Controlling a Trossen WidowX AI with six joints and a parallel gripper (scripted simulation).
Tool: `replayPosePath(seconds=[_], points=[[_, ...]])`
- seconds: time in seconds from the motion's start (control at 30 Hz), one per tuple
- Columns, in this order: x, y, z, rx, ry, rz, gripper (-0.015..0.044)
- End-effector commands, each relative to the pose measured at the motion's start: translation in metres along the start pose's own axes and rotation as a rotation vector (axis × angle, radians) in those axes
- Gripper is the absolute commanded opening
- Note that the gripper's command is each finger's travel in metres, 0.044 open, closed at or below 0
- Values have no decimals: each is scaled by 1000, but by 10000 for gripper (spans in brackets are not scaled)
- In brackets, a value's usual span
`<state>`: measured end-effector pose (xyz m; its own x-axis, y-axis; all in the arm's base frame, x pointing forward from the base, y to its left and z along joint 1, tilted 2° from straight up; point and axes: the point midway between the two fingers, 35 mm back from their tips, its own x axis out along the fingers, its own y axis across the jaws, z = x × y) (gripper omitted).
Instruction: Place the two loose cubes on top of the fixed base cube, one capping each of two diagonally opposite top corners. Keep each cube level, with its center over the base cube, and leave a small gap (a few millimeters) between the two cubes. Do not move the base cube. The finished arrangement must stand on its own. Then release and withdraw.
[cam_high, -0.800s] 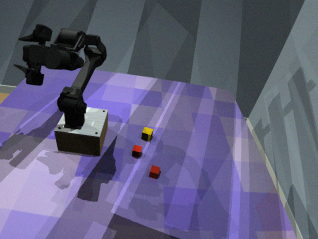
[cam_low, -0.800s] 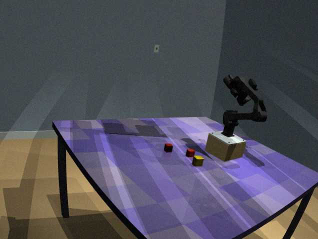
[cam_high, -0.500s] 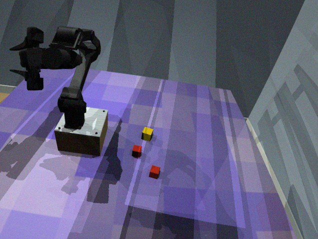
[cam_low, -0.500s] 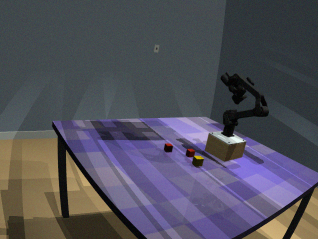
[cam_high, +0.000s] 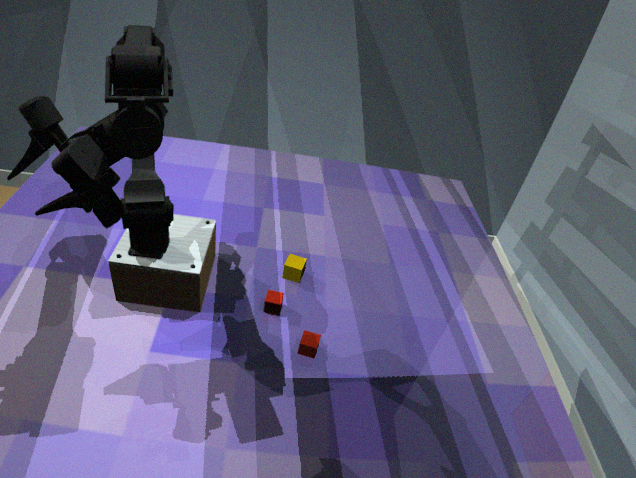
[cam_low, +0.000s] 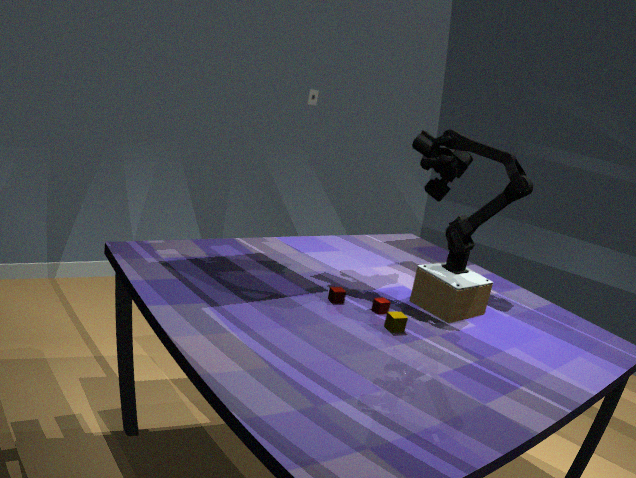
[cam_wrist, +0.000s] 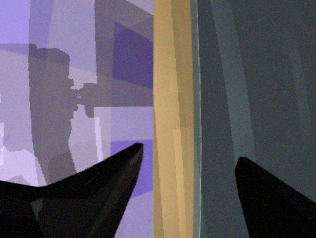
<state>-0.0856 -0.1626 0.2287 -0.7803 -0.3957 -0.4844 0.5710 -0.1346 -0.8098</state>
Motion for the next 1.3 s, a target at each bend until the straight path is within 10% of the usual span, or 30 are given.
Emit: replayPosePath(seconds=[0.0,0.57,1.27], points=[[-13,40,37,-118,-61,168,265],[-117,208,95,-576,-227,709,265],[-255,366,17,-1102,-269,1143,265]])
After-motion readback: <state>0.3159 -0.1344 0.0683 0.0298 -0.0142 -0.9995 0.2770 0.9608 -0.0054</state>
